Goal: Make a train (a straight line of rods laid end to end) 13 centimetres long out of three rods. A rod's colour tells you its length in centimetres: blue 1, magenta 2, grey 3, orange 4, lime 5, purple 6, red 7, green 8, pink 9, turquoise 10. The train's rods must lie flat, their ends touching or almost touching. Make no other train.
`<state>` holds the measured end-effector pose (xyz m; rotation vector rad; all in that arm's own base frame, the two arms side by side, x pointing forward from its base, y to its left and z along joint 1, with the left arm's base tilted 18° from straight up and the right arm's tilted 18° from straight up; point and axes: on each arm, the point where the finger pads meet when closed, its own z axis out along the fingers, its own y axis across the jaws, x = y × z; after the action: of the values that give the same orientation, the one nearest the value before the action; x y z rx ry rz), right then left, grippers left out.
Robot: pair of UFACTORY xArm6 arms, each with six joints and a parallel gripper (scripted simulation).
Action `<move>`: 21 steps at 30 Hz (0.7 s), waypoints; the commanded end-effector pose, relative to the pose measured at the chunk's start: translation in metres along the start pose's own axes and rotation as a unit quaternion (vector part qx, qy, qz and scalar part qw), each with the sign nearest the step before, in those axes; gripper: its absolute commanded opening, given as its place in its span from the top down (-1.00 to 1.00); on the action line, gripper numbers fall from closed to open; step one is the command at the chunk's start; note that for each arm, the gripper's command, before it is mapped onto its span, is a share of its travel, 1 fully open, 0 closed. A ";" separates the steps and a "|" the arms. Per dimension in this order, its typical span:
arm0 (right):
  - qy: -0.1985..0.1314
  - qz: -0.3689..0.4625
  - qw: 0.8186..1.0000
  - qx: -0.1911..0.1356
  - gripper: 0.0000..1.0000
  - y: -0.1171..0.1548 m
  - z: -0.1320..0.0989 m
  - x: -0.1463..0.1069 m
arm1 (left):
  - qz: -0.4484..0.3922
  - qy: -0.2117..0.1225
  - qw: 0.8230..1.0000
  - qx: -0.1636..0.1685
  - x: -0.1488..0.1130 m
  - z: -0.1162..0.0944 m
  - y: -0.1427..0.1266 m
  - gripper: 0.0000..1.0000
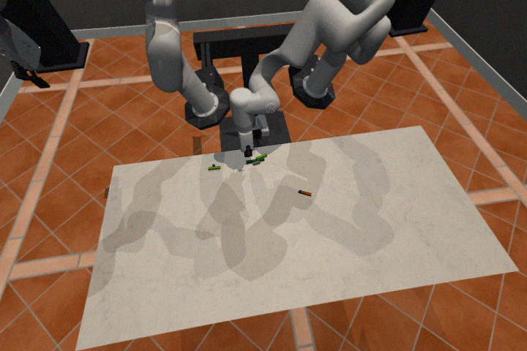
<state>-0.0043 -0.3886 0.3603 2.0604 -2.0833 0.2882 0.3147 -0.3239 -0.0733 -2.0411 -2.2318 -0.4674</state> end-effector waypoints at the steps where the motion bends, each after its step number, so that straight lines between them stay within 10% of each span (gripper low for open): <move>1: 0.002 0.000 1.000 0.000 -1.00 0.000 -0.001 0.001 | 0.000 -0.002 1.000 -0.001 -0.001 -0.001 0.001 0.48; 21: 0.002 0.000 1.000 0.000 -1.00 0.000 -0.001 0.001 | 0.000 -0.002 1.000 -0.001 -0.002 0.016 0.001 0.48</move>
<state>-0.0043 -0.3886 0.3603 2.0604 -2.0833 0.2882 0.3172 -0.3195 -0.0893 -2.0402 -2.2313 -0.4675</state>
